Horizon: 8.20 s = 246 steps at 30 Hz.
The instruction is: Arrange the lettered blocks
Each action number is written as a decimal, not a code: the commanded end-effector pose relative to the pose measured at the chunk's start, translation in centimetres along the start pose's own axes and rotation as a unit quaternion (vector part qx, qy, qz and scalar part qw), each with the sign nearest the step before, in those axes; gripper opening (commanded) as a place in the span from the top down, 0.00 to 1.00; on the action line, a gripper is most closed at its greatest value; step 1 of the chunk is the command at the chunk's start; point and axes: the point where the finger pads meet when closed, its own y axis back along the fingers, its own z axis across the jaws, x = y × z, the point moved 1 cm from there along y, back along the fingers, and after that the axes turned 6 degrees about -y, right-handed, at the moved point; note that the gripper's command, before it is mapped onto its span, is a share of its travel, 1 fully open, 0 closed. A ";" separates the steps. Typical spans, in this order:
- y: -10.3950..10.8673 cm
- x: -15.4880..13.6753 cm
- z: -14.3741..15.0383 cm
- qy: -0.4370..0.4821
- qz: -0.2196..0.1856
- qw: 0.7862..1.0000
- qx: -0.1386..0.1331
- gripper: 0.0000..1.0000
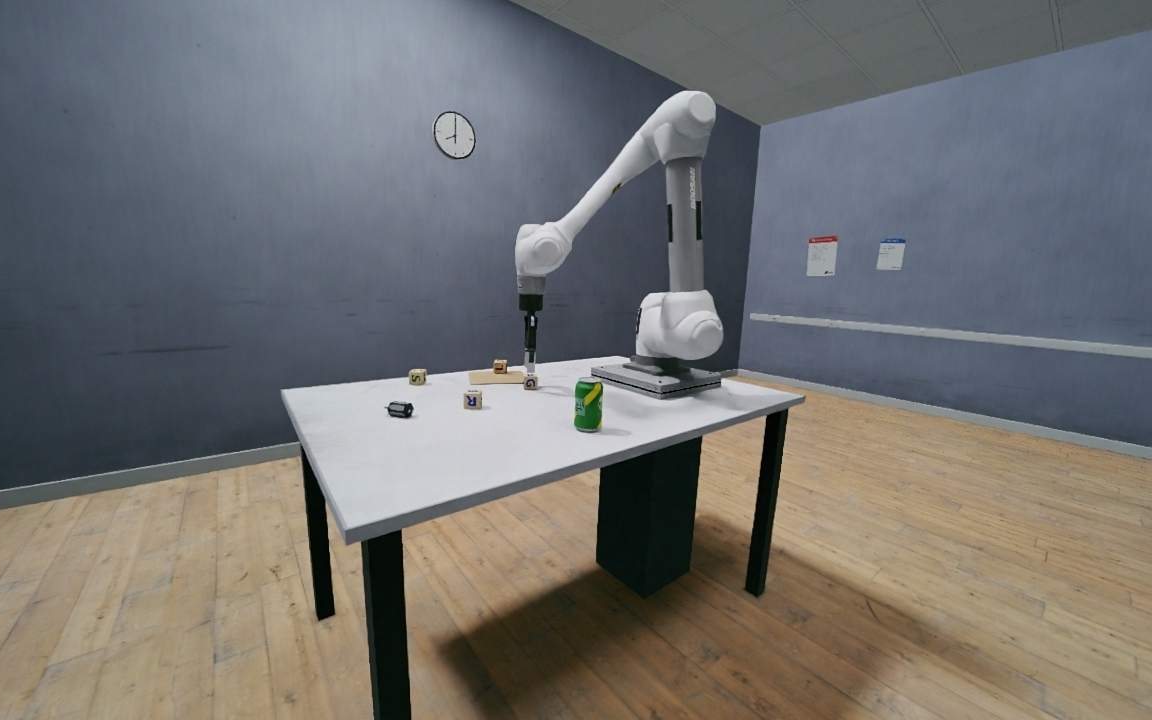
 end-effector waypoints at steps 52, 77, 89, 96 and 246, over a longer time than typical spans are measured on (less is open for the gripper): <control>-0.3 0.5 0.0 0.000 0.001 1.000 0.000 0.45; -4.7 0.6 0.0 0.000 0.002 1.000 0.001 0.45; -5.8 0.6 0.0 0.000 0.002 1.000 0.001 0.45; -5.7 0.6 0.0 0.000 0.002 1.000 0.001 0.45; 5.0 -7.9 -4.7 -0.528 0.001 0.849 0.003 0.67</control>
